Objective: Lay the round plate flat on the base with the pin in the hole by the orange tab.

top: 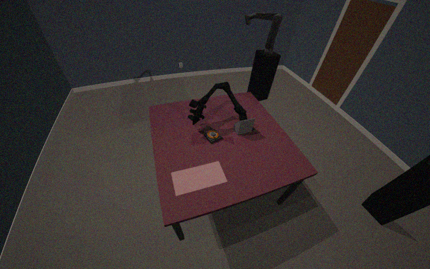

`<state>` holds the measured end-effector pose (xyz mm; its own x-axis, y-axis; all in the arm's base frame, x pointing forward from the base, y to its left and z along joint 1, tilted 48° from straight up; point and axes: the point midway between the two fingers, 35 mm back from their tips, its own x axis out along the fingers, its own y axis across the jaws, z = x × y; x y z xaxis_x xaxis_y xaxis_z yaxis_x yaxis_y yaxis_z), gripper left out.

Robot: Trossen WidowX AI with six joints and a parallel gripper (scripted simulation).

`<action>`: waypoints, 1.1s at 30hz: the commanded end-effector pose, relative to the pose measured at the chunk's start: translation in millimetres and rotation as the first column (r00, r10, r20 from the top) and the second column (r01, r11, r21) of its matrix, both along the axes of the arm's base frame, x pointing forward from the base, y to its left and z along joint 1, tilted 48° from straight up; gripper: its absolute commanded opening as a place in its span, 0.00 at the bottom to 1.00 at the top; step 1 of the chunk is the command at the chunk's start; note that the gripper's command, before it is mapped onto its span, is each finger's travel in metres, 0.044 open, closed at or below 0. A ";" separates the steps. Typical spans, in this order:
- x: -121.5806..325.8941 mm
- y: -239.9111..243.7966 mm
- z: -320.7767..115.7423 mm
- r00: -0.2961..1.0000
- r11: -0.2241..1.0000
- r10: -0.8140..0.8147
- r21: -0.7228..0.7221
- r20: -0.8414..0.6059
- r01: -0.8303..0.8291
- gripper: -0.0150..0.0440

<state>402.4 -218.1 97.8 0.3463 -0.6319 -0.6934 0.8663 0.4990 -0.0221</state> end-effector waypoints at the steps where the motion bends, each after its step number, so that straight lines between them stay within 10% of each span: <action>1: -11.3 52.0 -49.7 0.971 0.997 0.080 0.034 -0.223 -0.074 0.25; 13: -106.4 180.8 -135.3 0.487 0.914 0.254 0.043 -0.835 -0.404 0.25; 33: -120.6 150.4 -169.0 0.440 0.902 0.246 0.038 -0.864 -0.430 0.25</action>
<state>284.7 -61.0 -64.7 -0.1224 -0.7269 -0.6758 0.1587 0.6578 -0.7363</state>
